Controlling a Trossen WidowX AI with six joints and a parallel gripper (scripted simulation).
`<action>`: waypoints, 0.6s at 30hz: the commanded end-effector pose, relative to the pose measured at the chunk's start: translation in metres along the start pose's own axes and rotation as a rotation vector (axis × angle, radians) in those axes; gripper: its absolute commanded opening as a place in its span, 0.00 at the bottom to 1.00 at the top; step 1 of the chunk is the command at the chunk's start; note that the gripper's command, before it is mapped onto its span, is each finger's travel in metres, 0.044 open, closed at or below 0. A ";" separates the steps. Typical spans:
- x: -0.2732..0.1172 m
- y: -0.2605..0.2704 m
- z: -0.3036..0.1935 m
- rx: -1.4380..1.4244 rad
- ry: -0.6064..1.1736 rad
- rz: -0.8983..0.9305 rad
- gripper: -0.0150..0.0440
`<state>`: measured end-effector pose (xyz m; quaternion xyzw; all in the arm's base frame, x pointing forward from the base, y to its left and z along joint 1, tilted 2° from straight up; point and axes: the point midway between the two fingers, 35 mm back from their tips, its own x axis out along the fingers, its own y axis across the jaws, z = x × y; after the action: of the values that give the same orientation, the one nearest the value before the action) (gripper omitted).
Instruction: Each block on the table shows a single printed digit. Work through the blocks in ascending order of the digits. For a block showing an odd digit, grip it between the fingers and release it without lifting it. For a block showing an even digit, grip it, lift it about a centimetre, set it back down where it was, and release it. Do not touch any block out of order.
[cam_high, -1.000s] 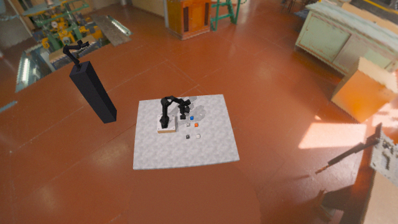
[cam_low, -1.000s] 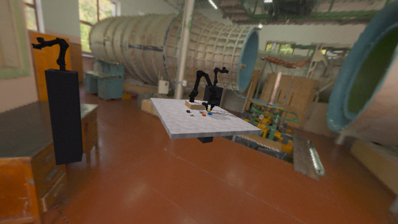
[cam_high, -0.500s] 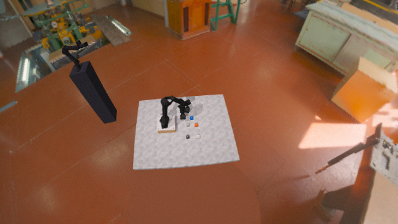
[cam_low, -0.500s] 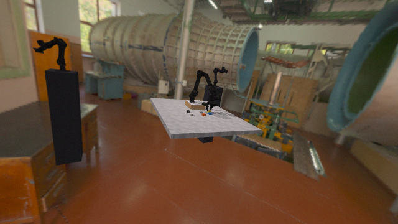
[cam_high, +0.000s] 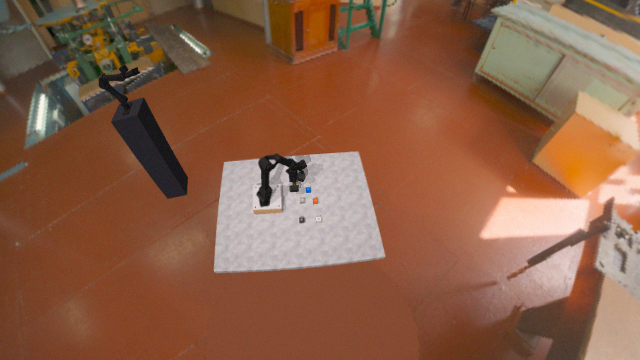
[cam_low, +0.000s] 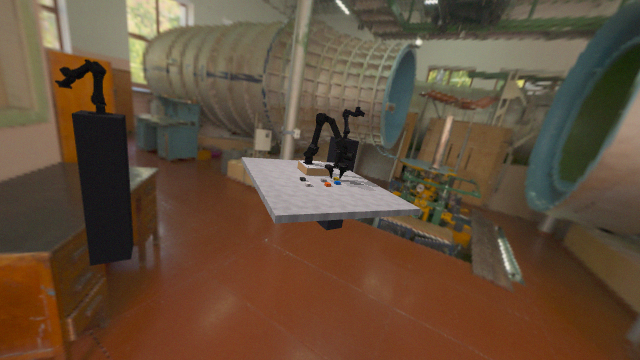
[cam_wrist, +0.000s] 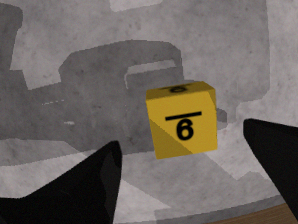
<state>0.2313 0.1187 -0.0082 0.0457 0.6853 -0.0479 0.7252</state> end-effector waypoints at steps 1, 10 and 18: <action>0.000 0.000 0.000 -0.001 -0.003 -0.002 0.93; -0.037 0.001 0.001 -0.001 -0.003 -0.002 0.93; -0.097 0.043 0.026 0.000 -0.005 0.003 0.93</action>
<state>0.2486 0.1433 0.0648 0.0450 0.6861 -0.0474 0.7246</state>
